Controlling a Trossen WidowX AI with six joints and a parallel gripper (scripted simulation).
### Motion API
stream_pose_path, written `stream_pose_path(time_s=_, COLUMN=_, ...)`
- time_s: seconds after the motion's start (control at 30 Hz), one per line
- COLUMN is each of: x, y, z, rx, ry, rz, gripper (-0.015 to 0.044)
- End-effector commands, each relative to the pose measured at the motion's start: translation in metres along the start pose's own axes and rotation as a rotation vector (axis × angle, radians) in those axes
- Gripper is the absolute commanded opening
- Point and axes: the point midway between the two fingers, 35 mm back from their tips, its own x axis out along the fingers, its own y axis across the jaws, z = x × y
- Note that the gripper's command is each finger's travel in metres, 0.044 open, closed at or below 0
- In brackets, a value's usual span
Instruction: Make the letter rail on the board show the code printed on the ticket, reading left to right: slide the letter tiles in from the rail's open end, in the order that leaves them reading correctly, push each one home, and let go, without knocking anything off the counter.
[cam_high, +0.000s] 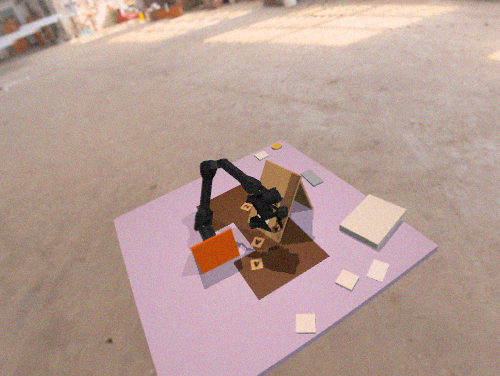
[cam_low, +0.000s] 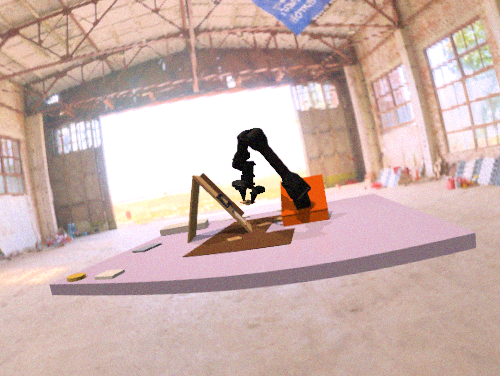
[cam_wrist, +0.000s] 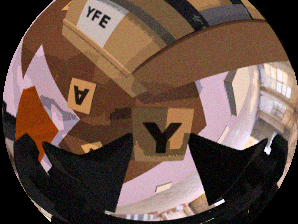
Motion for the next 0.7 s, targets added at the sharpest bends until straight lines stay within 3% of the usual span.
stream_pose_path(time_s=0.0, x=-0.009, y=-0.002, z=0.008, rx=0.063, ry=-0.004, rz=-0.043, gripper=0.0000)
stream_pose_path(time_s=0.67, x=-0.065, y=-0.010, z=0.069, rx=0.306, ry=-0.093, rz=-0.265, gripper=0.0000)
